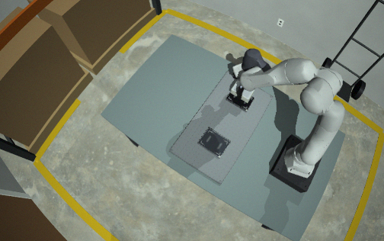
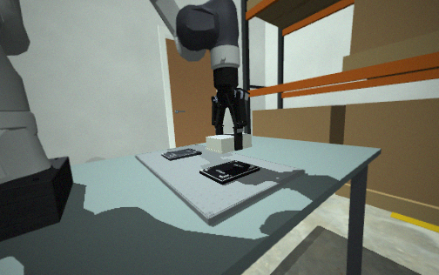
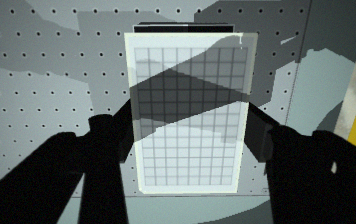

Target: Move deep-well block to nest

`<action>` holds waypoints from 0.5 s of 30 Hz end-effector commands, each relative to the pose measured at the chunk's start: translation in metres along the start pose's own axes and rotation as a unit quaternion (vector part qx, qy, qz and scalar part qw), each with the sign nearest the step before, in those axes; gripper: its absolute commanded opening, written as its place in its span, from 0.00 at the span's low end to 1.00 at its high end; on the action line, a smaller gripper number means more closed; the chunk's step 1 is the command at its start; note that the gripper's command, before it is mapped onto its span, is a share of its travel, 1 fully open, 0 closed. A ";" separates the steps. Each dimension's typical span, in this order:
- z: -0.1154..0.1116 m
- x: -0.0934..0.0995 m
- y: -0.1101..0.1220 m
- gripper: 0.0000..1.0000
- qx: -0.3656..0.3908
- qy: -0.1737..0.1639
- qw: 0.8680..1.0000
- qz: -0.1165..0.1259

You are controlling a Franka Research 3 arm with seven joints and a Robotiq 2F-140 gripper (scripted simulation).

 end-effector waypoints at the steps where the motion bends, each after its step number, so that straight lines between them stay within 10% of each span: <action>1: 0.000 0.000 0.000 0.60 0.003 0.000 1.000 0.000; 15: 0.000 -0.006 0.000 0.60 0.003 0.000 1.000 0.000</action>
Point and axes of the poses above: the point where the finger pads meet when closed, its own x axis back along the fingers, its own y axis across the jaws, z = x × y, the point moved 9 cm from there along x, back along the fingers, and after that the axes turned 8 degrees about x, right-handed, at the moved point
